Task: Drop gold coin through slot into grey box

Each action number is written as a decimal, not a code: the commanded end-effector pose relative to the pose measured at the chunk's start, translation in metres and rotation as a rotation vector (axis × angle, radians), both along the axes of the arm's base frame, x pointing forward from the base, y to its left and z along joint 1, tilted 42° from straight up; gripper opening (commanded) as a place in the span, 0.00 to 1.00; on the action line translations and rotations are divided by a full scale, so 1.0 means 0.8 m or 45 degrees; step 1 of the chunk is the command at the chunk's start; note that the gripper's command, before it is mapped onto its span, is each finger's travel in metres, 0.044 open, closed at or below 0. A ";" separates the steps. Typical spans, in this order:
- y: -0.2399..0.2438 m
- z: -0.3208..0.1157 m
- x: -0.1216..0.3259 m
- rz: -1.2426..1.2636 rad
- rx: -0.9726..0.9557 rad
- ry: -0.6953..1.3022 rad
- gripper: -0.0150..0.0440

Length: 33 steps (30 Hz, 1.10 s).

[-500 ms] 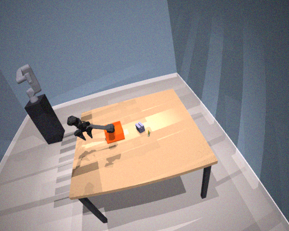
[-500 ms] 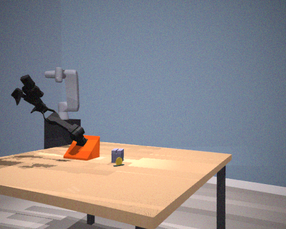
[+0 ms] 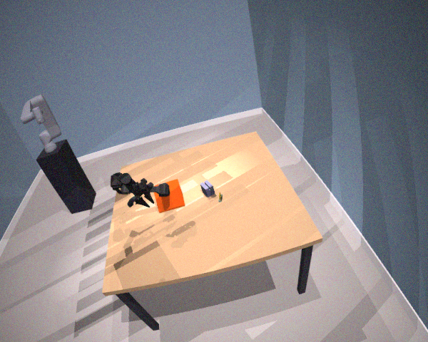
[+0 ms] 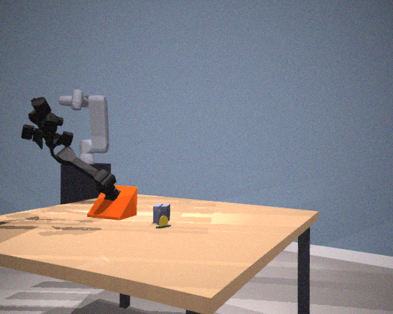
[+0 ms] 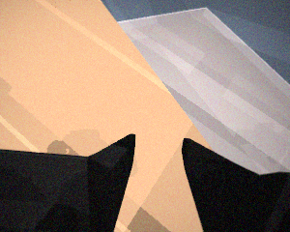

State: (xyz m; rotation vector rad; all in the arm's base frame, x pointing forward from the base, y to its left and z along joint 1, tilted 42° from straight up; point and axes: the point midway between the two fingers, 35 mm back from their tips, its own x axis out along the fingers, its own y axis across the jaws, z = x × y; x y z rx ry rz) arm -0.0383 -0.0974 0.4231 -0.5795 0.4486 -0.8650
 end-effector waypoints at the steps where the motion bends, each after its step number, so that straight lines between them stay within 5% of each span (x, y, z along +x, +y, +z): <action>1: -0.008 0.004 0.057 0.006 0.189 -0.089 0.53; 9: -0.014 -0.027 0.231 -0.131 0.717 -0.263 0.53; 18: 0.019 -0.131 0.396 -0.500 1.141 -0.449 0.53; 33: 0.092 -0.368 0.510 -1.223 1.240 -0.923 0.53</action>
